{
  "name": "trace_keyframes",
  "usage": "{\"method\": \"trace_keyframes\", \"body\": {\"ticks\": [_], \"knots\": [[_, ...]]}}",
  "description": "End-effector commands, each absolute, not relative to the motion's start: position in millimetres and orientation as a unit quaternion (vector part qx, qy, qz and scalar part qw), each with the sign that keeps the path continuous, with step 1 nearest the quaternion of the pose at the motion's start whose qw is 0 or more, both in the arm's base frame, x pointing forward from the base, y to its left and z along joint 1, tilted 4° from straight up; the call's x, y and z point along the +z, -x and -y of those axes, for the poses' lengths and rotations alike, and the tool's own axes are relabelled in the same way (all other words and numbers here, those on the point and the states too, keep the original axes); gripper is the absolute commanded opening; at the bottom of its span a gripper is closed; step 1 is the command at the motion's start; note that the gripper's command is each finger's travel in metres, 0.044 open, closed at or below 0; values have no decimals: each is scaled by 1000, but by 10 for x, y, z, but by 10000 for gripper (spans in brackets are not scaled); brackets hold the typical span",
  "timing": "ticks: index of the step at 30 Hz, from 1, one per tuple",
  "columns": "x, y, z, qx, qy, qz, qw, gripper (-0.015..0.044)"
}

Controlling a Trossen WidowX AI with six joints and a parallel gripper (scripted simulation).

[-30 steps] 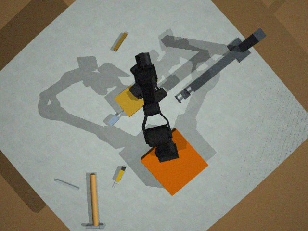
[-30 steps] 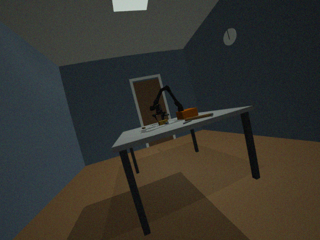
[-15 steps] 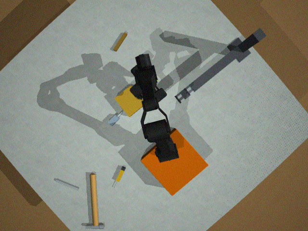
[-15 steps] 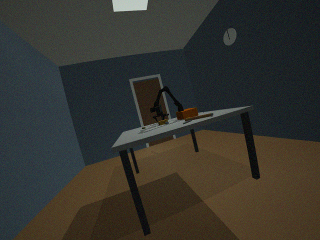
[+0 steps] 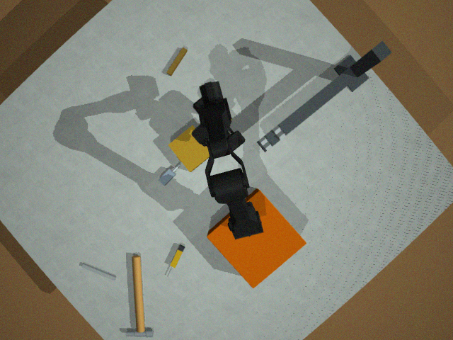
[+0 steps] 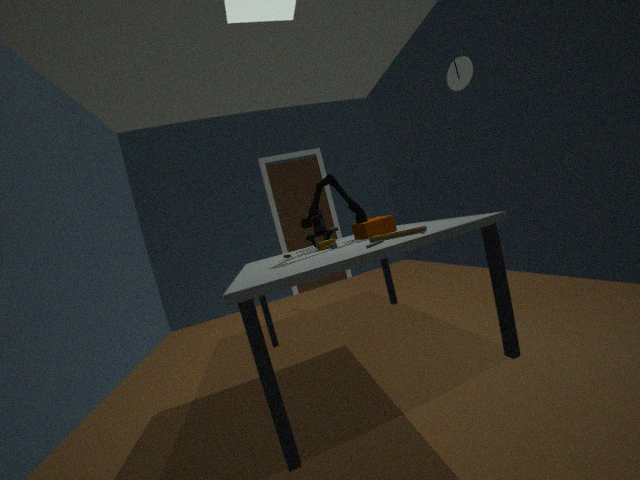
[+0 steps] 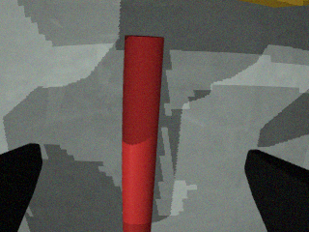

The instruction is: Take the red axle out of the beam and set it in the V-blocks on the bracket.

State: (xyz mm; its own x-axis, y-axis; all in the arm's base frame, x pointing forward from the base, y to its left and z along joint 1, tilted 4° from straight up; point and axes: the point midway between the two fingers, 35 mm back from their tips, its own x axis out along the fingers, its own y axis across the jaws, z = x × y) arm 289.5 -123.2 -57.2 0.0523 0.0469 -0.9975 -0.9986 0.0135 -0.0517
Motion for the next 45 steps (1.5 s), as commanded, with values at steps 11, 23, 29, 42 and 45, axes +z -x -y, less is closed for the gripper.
{"method": "trace_keyframes", "body": {"ticks": [11,23,29,42,45], "knots": [[-618,-2883,1224,497,497,-478,527,282],[-618,-2883,1224,497,497,-478,527,26],[-606,-2885,1226,497,497,-478,527,0],[253,-2912,1306,495,496,-479,528,0],[481,-2899,1317,495,495,-480,529,0]]}}
